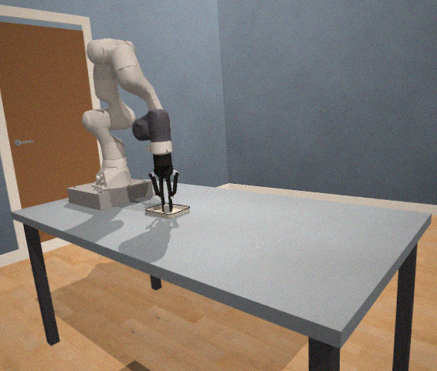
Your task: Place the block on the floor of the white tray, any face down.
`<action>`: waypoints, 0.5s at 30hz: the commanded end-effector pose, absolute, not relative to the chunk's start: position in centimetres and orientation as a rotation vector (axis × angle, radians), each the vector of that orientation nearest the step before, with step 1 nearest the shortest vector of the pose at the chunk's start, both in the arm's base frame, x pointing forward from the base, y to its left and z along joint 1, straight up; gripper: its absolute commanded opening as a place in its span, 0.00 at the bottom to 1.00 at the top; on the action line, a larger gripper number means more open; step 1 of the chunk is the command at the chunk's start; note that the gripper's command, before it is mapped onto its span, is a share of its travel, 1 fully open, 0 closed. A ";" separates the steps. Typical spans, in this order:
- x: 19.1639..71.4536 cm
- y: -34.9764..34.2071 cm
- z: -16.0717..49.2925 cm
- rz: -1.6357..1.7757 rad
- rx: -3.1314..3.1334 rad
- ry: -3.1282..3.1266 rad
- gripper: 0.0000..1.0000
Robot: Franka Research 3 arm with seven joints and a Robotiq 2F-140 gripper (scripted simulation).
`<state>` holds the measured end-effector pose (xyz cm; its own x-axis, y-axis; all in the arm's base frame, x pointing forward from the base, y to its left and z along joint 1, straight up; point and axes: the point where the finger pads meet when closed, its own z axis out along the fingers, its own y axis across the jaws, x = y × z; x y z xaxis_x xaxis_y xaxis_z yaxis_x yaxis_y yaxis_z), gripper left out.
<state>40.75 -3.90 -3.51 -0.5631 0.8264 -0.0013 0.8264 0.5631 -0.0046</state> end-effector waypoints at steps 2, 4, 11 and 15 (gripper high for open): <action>41.0 -3.8 -3.5 0.004 -1.471 -2.781 0.34; 41.0 -3.8 -3.5 0.004 -1.471 -2.781 0.34; 41.0 -3.8 -3.5 0.004 -1.471 -2.781 0.34; 41.0 -3.8 -3.5 0.004 -1.471 -2.781 0.34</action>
